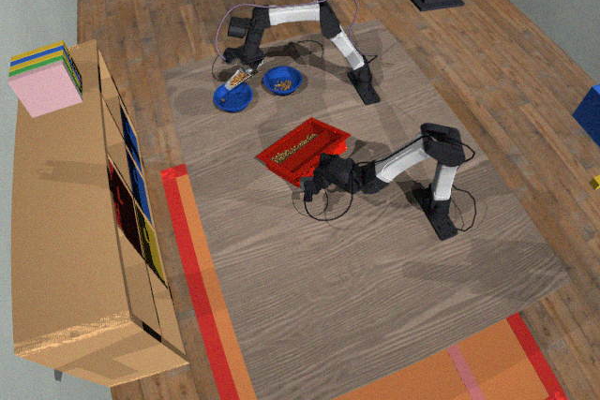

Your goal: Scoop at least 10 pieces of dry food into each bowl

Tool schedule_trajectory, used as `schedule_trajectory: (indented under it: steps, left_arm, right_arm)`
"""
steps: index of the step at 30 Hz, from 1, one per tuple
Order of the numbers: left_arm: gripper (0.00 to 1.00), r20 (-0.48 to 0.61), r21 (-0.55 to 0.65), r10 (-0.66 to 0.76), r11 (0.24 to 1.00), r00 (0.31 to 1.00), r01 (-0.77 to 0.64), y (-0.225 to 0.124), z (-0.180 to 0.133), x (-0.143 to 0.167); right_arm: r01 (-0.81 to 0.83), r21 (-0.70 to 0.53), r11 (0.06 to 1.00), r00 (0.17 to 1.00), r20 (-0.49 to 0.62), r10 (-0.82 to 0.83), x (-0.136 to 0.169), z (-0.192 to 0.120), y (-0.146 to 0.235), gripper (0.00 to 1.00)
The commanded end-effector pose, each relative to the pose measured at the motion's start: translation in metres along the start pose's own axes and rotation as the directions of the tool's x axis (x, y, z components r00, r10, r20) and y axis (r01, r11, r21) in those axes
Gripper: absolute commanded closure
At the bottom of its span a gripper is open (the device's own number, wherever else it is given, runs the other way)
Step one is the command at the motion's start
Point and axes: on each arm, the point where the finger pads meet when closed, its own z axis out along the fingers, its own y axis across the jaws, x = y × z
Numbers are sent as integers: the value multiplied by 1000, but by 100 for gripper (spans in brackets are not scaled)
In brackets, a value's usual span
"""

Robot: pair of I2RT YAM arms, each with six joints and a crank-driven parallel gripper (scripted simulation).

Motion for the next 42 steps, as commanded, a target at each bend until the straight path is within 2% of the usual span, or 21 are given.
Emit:
schedule_trajectory:
  steps: [1,10,12,20,22,31,33,42]
  left_arm:
    - [100,24,99,108,989,994,-110,-43,-6,-7]
    - [100,24,99,108,989,994,-110,-43,-6,-7]
    - [100,24,99,108,989,994,-110,-43,-6,-7]
    - [100,24,99,108,989,994,-110,-43,-6,-7]
    - [100,24,99,108,989,994,-110,-43,-6,-7]
    - [100,24,99,108,989,994,-110,-43,-6,-7]
    - [100,24,99,108,989,994,-110,-43,-6,-7]
    - [100,24,99,108,989,994,-110,-43,-6,-7]
  right_arm:
    - [64,21,998,998,-5,-64,-8,-10,-5,100]
    - [138,30,990,990,-35,-137,-10,-14,-11,100]
    - [128,51,990,992,-24,-127,-7,-27,-18,100]
    - [129,40,991,991,-32,-128,-8,-18,-17,100]
    - [129,72,989,992,2,-129,-15,-26,-22,100]
    - [123,56,991,992,-22,-122,-8,-16,-23,100]
    - [138,60,989,990,-6,-138,-16,-22,-16,100]
    - [134,50,990,991,-21,-133,-11,-19,-17,100]
